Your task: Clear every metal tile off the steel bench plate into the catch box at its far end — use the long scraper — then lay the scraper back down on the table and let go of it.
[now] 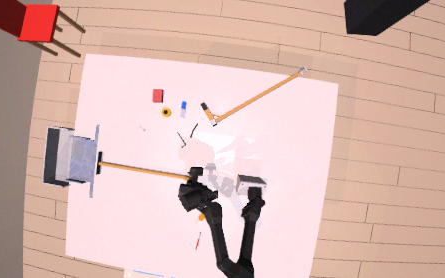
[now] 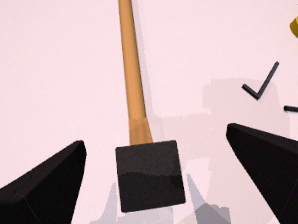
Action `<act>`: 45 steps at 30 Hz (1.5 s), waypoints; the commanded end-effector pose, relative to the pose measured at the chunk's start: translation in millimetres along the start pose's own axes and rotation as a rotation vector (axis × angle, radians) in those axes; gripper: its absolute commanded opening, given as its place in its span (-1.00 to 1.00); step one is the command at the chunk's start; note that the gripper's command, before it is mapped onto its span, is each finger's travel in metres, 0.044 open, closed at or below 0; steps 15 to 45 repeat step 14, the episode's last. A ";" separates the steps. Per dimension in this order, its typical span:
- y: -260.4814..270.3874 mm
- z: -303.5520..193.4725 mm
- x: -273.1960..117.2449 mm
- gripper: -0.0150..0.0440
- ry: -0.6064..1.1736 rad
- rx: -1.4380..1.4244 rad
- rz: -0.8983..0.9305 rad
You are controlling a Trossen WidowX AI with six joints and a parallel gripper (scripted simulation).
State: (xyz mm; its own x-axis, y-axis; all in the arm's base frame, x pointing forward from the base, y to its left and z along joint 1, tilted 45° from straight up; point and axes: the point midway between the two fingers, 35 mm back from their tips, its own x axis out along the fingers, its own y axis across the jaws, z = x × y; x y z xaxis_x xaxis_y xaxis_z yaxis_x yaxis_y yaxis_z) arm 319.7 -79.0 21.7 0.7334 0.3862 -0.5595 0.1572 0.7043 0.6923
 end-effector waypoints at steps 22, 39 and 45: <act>-6.6 21.0 -41.5 1.00 0.012 -0.011 -0.006; -6.6 21.0 -41.5 1.00 0.012 -0.011 -0.006; -6.6 21.0 -41.5 1.00 0.012 -0.011 -0.006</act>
